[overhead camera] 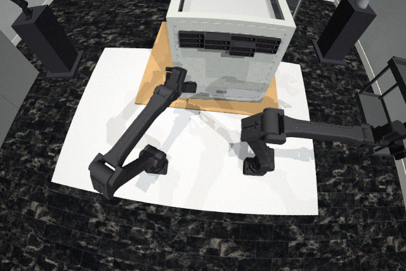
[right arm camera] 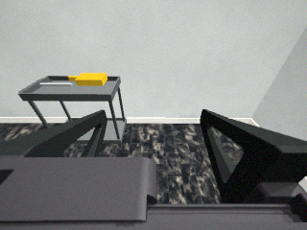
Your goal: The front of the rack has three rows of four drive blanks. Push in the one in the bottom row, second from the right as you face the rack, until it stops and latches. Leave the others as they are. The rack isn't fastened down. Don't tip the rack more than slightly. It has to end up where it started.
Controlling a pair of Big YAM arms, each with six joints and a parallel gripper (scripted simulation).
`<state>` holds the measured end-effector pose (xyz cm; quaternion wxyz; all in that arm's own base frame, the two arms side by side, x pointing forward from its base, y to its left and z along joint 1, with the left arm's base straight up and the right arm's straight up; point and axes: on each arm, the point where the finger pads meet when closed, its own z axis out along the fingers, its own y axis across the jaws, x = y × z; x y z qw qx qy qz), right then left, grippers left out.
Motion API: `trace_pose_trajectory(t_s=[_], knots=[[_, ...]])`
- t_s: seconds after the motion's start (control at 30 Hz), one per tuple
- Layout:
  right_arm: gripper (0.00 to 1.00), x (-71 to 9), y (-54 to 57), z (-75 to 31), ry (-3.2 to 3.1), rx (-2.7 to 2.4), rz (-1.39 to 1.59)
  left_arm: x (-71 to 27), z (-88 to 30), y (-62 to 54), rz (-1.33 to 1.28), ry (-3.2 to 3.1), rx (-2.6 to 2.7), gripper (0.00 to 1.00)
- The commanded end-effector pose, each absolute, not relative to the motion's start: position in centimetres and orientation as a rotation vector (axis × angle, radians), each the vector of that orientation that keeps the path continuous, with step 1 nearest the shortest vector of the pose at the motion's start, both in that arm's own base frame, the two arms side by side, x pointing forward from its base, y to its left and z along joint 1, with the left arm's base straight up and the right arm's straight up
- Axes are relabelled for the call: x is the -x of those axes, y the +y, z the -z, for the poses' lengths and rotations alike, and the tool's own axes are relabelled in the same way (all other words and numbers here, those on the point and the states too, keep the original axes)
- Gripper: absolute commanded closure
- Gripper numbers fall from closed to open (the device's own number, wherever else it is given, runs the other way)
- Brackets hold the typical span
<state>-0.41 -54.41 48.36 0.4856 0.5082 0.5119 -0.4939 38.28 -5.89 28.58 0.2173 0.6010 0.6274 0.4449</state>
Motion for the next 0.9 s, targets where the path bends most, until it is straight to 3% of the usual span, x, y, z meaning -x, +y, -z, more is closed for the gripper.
trace_pose_trajectory(t_s=[0.0,0.87], knots=[[0.0,0.1,-54.5,-50.1,1.209,-1.21,1.21,-39.6,-33.8,-7.1,-1.25,1.669,-1.571,0.0],[0.0,0.1,-54.5,-50.1,1.209,-1.21,1.21,-39.5,-37.4,-12.1,-1.301,1.534,-1.518,0.0]])
